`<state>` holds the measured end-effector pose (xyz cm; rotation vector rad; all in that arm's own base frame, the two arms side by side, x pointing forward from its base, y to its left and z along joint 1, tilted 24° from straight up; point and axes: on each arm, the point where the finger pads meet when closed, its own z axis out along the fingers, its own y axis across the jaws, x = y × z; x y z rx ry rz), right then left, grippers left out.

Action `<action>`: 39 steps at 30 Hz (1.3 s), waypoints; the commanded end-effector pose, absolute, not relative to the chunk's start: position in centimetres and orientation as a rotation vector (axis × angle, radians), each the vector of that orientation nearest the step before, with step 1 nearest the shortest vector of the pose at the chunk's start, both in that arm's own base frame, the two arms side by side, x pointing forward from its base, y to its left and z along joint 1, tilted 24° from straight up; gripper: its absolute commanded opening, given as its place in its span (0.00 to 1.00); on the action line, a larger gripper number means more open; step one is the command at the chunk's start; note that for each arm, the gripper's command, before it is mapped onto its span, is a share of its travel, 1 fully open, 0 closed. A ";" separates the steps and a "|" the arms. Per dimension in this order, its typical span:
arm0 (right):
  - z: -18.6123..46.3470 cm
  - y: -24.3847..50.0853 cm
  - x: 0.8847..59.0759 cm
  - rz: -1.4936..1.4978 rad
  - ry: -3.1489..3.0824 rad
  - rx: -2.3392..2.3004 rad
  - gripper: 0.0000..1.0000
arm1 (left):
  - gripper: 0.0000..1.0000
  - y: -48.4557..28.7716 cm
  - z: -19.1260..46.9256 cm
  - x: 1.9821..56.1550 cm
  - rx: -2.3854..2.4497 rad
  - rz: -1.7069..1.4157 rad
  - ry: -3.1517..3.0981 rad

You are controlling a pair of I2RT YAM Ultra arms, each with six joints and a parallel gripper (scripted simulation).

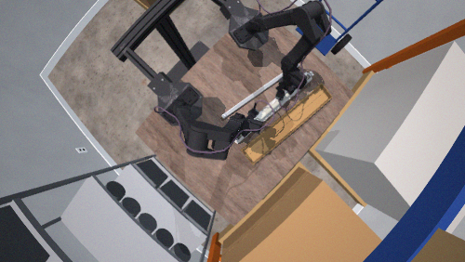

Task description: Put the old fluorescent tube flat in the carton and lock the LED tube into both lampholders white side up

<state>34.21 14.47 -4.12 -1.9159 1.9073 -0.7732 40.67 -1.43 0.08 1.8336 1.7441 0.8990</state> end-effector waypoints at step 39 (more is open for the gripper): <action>-0.5 15.8 32.0 -0.673 1.967 -2.027 0.49 | 0.49 -2.0 2.4 37.8 1.932 0.761 1.855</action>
